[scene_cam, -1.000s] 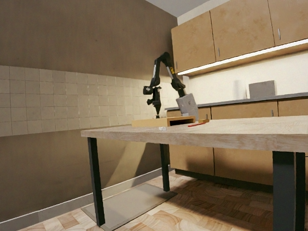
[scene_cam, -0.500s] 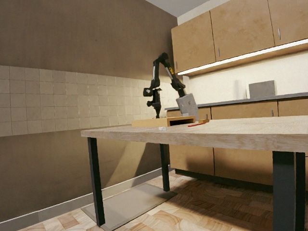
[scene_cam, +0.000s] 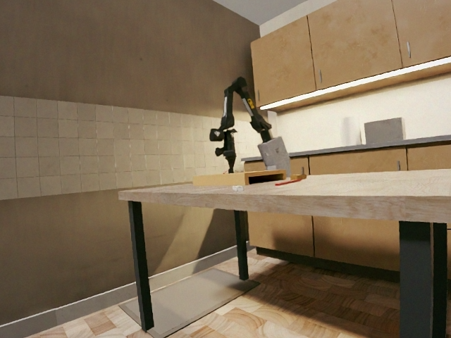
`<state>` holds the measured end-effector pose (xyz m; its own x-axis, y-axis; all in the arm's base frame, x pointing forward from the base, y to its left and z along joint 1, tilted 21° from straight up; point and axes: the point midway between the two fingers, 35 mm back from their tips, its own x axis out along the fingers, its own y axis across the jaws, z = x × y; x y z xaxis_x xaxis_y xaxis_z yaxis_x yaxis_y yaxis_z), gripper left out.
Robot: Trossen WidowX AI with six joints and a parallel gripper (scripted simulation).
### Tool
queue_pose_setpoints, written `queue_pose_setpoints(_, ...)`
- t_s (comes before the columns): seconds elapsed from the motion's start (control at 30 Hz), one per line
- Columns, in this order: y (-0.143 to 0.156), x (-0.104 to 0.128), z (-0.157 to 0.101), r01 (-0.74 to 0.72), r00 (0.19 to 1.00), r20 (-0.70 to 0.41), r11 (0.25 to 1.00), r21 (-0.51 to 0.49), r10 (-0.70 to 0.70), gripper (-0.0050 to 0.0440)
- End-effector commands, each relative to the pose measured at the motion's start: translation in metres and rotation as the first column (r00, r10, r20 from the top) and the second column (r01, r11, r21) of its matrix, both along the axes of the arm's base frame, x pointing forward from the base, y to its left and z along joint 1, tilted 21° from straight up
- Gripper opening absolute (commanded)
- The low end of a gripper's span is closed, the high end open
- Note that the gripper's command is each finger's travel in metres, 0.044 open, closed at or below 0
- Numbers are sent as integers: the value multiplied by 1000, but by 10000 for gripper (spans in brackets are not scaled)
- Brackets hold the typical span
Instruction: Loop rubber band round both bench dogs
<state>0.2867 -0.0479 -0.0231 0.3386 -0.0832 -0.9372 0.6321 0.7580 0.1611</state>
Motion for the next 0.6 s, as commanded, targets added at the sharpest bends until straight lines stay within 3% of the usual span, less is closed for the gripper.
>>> queue_pose_setpoints(0.0, -1, 4, 6, 0, 1000, 22, 1000, -3, 0, -50)
queue_pose_setpoints(0.57, 13, 17, 5, 2, 1000, 15, 1000, -5, -2, -50)
